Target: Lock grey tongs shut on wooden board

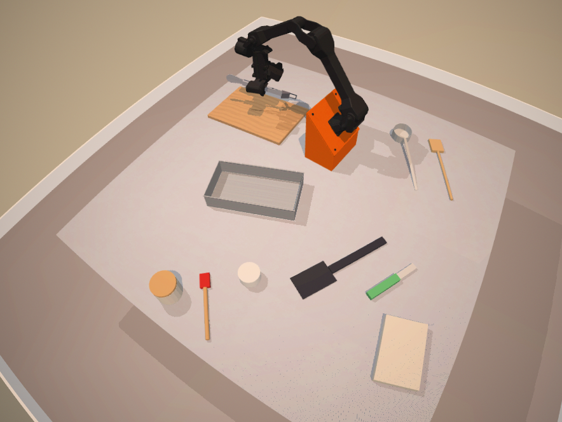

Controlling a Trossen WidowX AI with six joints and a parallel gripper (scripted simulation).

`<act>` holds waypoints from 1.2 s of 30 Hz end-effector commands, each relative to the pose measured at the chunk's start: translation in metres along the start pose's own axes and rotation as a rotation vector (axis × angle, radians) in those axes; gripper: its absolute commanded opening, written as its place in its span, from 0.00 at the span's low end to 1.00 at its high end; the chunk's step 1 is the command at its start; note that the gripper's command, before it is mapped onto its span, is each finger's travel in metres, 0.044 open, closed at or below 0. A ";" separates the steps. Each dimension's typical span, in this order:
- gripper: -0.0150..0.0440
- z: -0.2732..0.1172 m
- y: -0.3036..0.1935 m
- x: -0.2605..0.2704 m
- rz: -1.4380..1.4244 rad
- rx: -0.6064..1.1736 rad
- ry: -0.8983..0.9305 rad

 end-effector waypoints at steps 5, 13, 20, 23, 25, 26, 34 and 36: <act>0.00 0.013 0.000 0.000 0.002 -0.002 0.005; 0.00 0.026 0.001 0.000 0.002 -0.001 0.005; 0.00 0.037 0.002 0.000 0.002 -0.001 0.005; 0.00 0.042 0.002 0.000 0.002 0.000 0.005; 0.00 0.045 0.002 0.000 0.002 0.000 0.005; 0.00 0.047 0.003 0.000 0.002 0.000 0.005; 0.00 0.060 0.004 0.000 0.002 0.000 0.005; 0.00 0.063 0.005 -0.001 0.002 0.001 0.005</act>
Point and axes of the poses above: the point midway between the two fingers, 35 mm back from their tips, its own z axis out along the fingers, its own x axis across the jaws, y = z × x, the point moved 10 cm from there along -z, back along the fingers, and after that the axes turned 8 degrees about z, right-handed, at the moved point
